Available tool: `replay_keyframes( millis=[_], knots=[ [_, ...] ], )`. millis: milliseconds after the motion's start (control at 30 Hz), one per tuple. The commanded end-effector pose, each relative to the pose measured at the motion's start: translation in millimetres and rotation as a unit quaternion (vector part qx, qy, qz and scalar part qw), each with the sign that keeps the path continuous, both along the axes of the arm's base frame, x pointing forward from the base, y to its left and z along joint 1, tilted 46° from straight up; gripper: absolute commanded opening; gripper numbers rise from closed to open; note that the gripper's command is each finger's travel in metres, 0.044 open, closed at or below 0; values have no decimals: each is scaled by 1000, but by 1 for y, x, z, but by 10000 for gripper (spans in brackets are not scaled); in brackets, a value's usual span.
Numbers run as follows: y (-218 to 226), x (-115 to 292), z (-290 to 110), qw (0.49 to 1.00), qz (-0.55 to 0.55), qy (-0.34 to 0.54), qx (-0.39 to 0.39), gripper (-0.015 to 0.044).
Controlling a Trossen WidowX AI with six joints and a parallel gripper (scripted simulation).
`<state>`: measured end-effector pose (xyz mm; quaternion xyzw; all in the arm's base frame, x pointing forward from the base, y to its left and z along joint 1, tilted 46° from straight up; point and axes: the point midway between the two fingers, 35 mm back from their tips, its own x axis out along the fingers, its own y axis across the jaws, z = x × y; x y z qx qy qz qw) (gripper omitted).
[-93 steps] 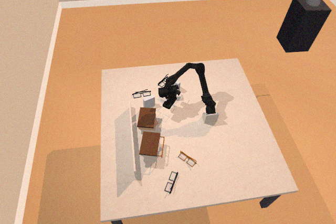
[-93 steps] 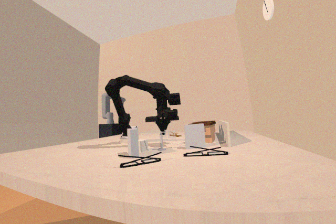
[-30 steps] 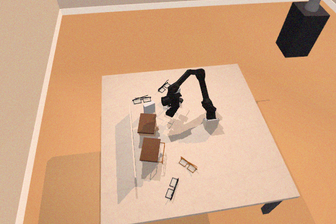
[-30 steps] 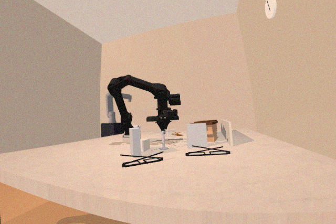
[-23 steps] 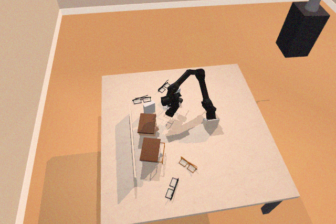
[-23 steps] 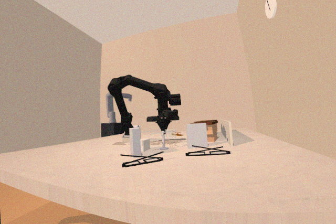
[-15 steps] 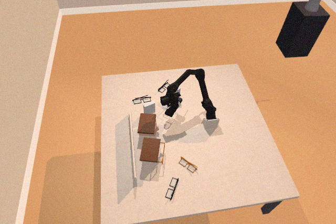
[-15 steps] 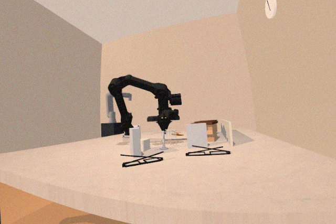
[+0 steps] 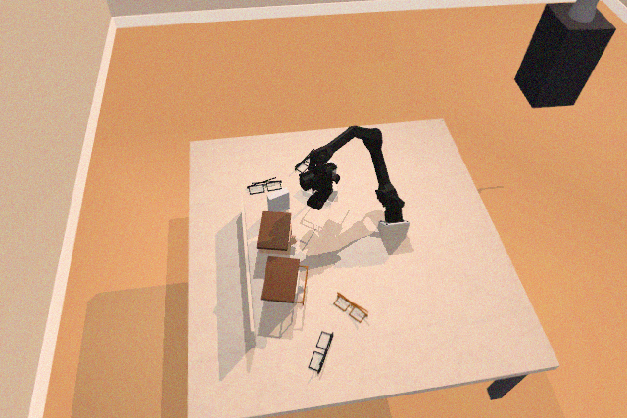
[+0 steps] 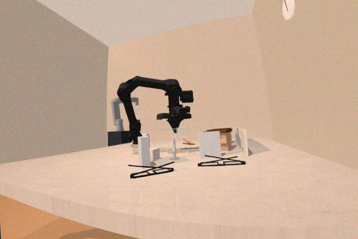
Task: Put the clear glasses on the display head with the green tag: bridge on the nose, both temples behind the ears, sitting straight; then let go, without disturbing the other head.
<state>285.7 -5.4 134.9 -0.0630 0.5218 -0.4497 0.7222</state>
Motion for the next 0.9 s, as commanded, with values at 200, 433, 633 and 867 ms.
replay_keyframes(
  millis=[200,433,633,867],
  knots=[
    [25,0,-11,1000,-1,-2,7,0],
    [65,-7,-49,1000,0,-1,12,0],
    [95,-21,-82,1000,-1,-1,11,0],
    [115,-35,-105,1000,-3,-2,6,0]
  ],
)
